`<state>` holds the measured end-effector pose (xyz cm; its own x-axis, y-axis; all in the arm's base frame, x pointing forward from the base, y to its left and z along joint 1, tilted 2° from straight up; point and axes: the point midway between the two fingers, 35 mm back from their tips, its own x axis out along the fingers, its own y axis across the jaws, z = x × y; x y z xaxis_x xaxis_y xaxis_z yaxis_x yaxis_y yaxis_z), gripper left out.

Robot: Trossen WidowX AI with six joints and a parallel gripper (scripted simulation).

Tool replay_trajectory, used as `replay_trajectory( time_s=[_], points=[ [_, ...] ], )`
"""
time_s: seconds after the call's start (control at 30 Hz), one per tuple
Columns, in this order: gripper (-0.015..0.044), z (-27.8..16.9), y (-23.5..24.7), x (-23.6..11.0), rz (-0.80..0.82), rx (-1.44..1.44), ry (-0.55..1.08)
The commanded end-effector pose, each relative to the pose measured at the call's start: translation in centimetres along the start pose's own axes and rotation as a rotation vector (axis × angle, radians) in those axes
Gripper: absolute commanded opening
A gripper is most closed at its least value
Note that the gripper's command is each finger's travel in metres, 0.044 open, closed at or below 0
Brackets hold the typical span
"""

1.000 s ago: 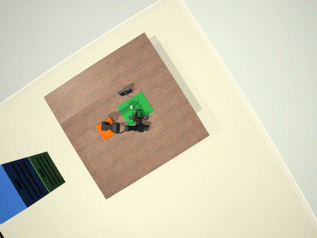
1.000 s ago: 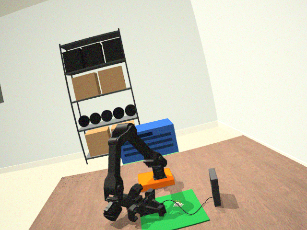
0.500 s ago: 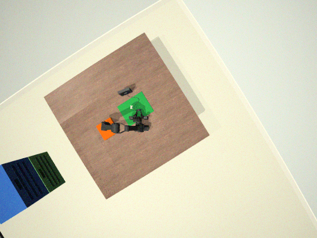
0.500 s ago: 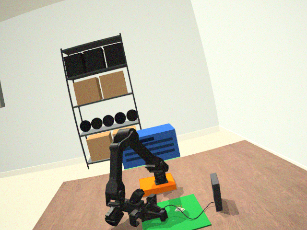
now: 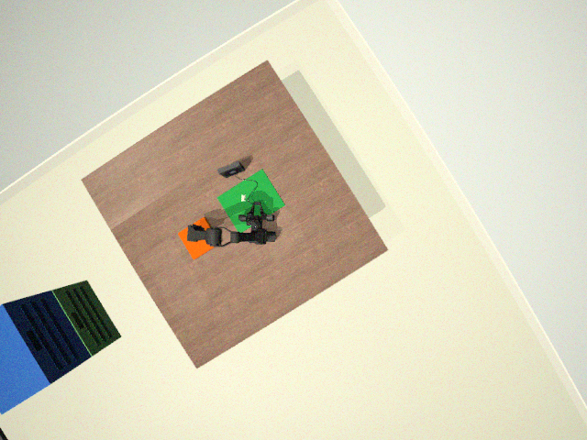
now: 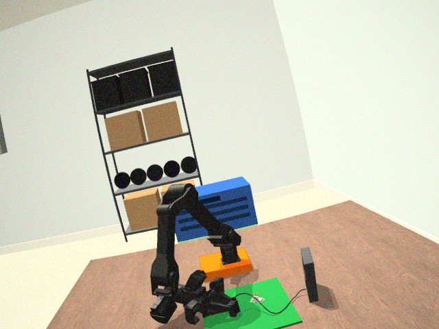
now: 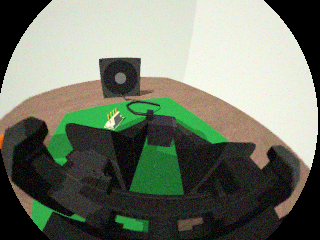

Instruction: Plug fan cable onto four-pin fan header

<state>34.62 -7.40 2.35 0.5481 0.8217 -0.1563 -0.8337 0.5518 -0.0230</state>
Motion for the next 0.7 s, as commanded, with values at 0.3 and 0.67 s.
replay_trajectory(
  time_s=[0.3, 0.67],
  points=[
    [0.0, 0.03, 0.0, -0.01, 0.0, 0.0, 0.0],
    [0.0131, 0.0, 0.0, 0.0, 0.0, 0.0, 0.0]
  ],
)
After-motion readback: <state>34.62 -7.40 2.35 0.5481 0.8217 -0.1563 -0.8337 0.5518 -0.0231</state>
